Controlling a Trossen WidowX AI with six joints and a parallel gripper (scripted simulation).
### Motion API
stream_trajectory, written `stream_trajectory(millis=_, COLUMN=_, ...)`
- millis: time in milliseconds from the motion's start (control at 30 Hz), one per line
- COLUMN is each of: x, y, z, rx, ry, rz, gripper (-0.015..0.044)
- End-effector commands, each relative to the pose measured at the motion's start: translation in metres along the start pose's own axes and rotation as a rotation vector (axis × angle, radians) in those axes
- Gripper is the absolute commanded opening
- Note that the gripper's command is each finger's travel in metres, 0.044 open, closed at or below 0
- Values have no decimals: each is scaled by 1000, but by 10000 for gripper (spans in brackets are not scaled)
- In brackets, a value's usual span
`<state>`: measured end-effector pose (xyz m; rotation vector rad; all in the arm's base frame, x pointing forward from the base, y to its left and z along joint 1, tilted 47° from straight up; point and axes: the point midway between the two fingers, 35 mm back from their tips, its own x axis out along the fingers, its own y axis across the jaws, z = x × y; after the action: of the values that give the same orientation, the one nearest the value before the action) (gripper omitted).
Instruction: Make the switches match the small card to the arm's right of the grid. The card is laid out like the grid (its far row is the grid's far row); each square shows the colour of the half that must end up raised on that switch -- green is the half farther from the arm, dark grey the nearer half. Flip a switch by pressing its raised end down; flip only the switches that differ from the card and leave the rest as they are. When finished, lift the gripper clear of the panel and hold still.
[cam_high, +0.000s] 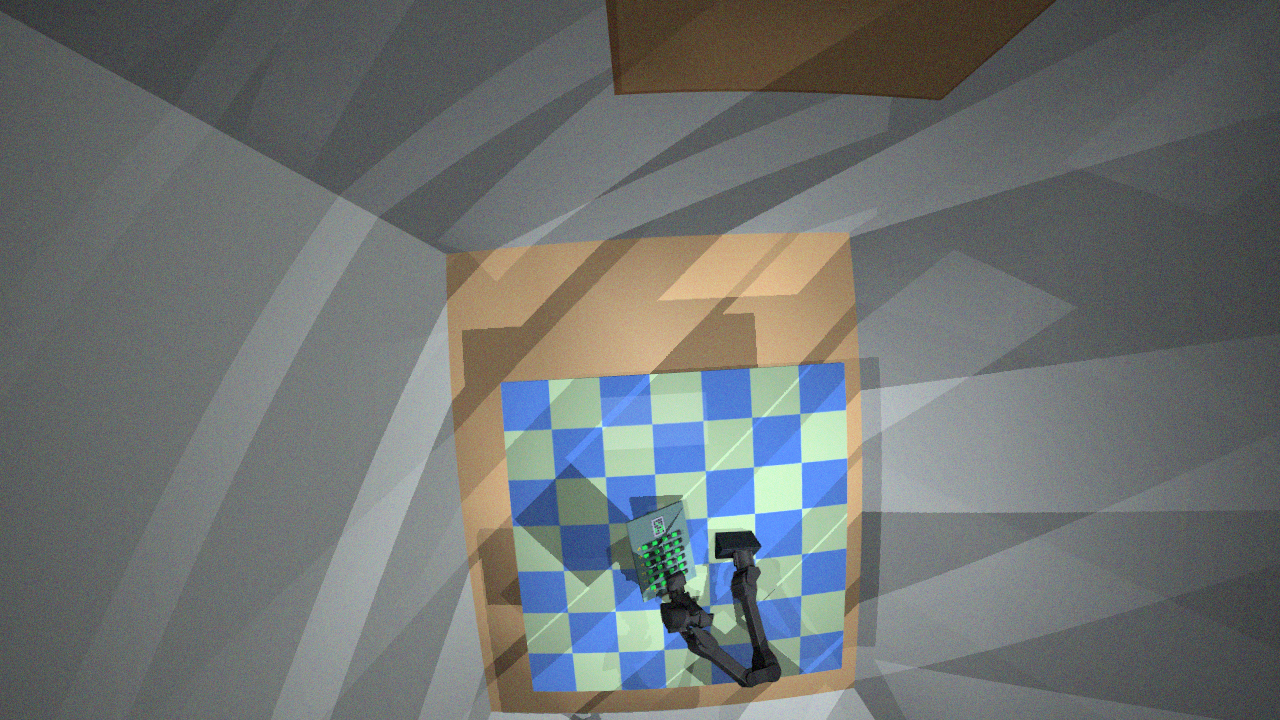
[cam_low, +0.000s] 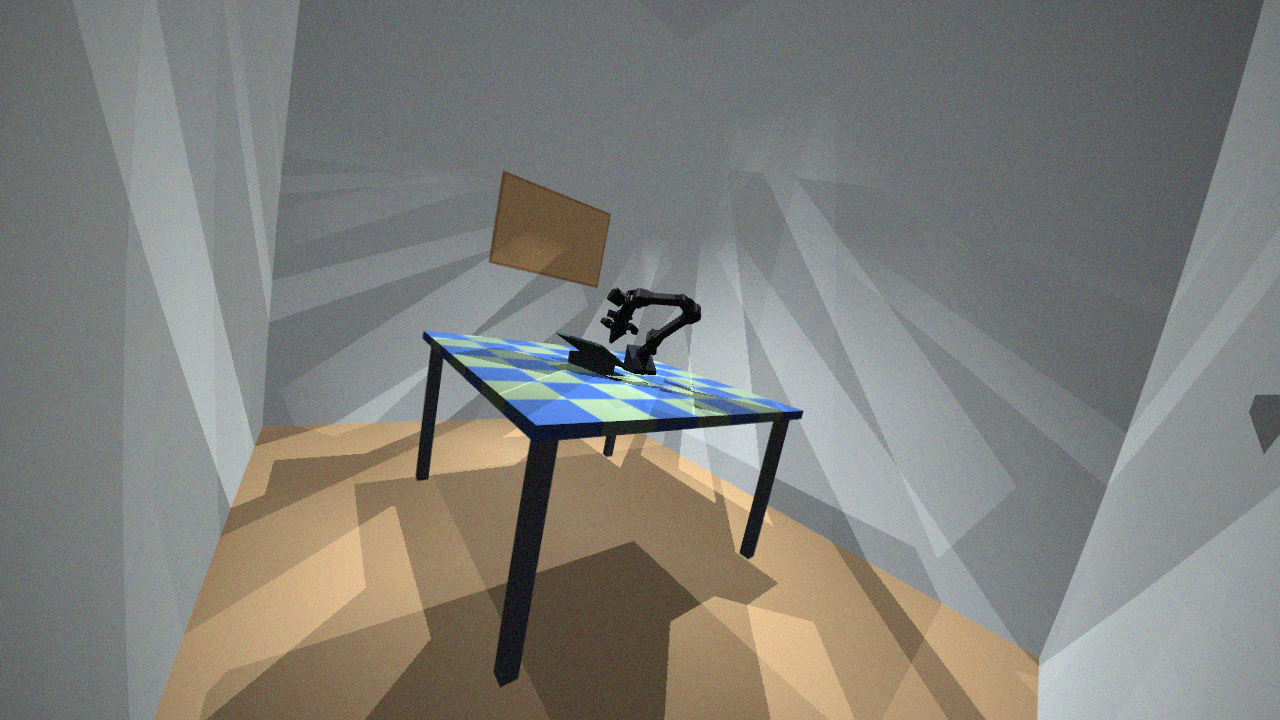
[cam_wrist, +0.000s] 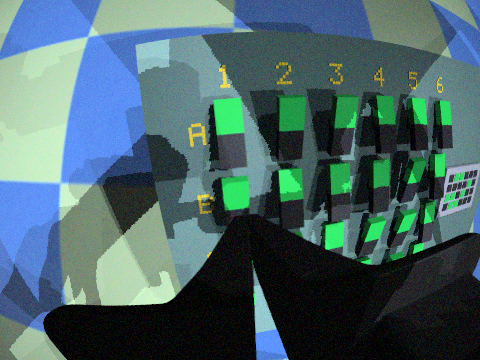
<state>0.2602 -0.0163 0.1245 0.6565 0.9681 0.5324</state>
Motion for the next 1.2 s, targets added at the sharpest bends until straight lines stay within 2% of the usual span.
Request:
stream_trajectory(millis=0, x=6, y=1, z=0, rx=4, ry=0, rz=-4, gripper=0)
stream_trajectory(millis=600, x=30, y=1, z=1, rx=3, ry=0, rz=-3, gripper=0)
stream_trajectory(millis=1167, x=30, y=1, z=1, rx=3, ry=0, rz=-3, gripper=0)
